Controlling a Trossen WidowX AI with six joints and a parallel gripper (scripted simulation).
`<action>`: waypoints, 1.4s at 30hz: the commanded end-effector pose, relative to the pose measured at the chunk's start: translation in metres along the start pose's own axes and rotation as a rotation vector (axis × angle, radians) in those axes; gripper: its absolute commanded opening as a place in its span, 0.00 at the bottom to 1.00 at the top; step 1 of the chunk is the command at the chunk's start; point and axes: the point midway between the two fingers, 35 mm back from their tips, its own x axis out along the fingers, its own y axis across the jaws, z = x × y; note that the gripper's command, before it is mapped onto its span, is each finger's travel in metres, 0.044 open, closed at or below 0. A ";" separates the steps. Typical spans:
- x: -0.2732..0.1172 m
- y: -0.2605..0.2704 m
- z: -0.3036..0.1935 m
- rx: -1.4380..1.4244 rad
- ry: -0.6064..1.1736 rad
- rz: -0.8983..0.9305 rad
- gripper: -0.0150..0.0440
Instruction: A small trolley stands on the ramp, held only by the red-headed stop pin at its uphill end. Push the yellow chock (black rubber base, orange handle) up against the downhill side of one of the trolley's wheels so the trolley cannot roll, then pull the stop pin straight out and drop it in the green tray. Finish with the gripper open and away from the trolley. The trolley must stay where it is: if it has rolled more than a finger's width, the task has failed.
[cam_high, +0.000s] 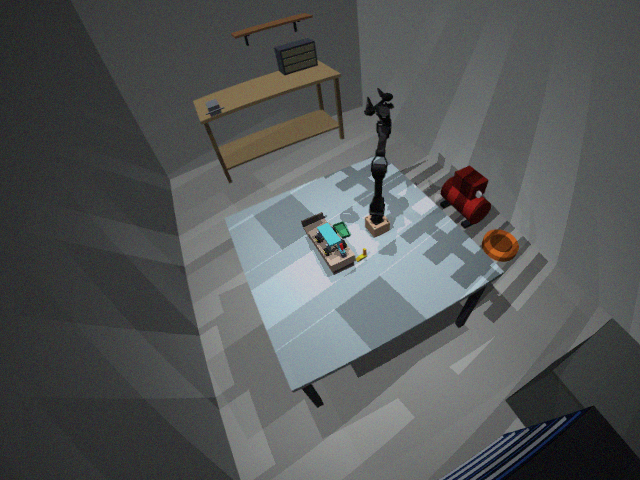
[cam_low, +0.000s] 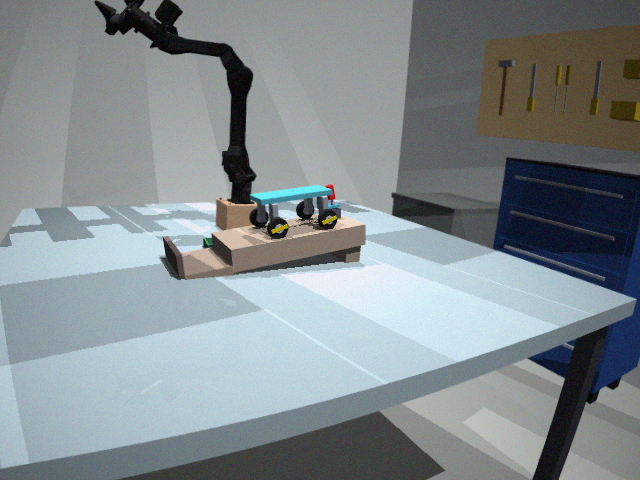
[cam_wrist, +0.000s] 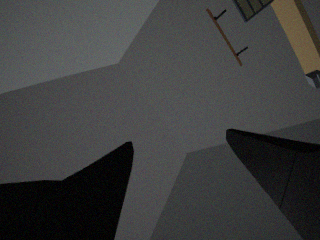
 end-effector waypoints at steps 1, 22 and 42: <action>0.000 -0.001 -0.001 0.002 0.001 -0.002 0.89; 0.013 -0.162 -0.099 -0.092 0.153 -0.340 0.58; -0.050 -0.304 -0.220 -0.370 0.470 -0.649 0.58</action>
